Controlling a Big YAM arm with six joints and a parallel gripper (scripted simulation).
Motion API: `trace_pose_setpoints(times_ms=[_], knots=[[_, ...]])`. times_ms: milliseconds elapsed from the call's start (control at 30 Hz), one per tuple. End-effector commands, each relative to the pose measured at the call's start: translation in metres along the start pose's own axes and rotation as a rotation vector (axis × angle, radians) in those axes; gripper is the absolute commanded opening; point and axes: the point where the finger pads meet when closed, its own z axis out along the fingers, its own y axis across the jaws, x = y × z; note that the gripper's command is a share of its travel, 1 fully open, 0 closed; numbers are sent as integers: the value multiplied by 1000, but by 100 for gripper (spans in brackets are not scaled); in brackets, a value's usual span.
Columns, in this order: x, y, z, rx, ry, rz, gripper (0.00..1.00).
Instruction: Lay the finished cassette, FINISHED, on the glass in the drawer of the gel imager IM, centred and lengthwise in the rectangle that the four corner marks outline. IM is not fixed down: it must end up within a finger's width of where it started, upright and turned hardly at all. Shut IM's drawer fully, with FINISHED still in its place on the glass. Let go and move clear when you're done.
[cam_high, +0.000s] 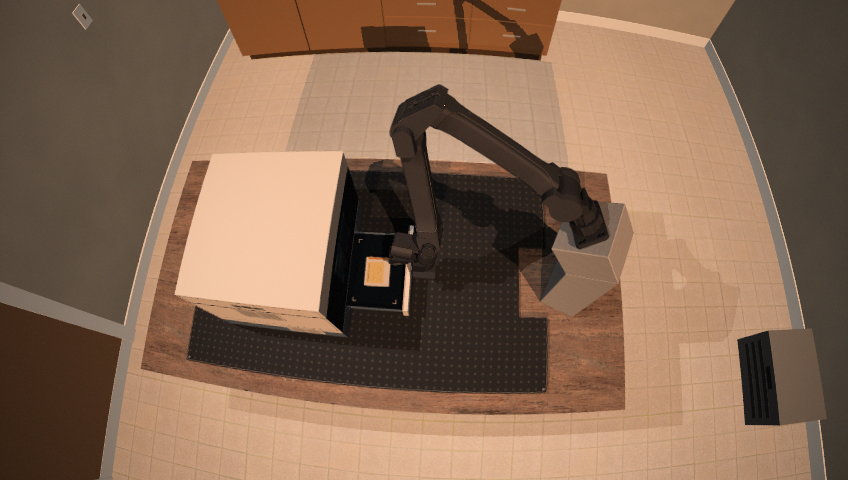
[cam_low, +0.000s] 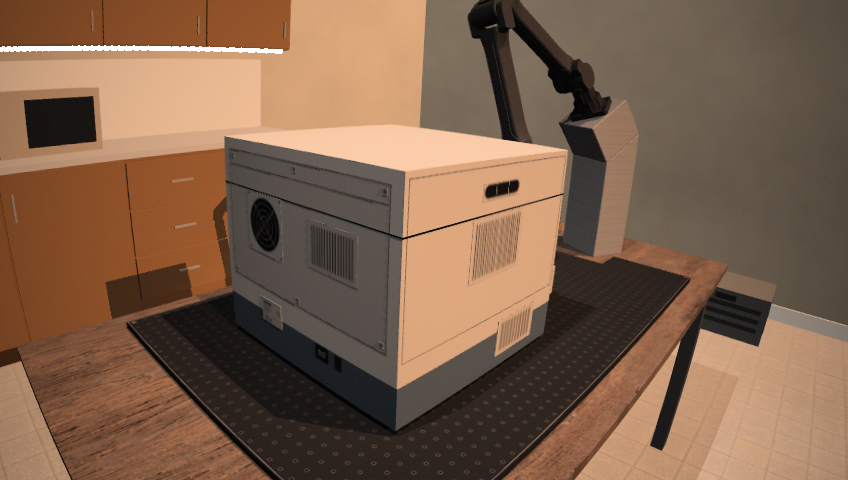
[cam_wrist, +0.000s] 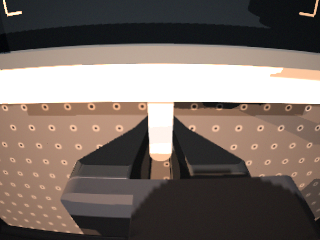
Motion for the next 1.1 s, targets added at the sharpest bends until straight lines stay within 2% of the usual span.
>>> trace_pose_setpoints(times_ms=[0, 400, 433, 1067], knots=[[-21, 7, 3, -10, -33, -10, 6], [-30, 9, 6, -11, -22, -7, 6], [-34, 7, 7, -7, -39, -2, 6], [-34, 6, 8, -5, -38, 0, 6]])
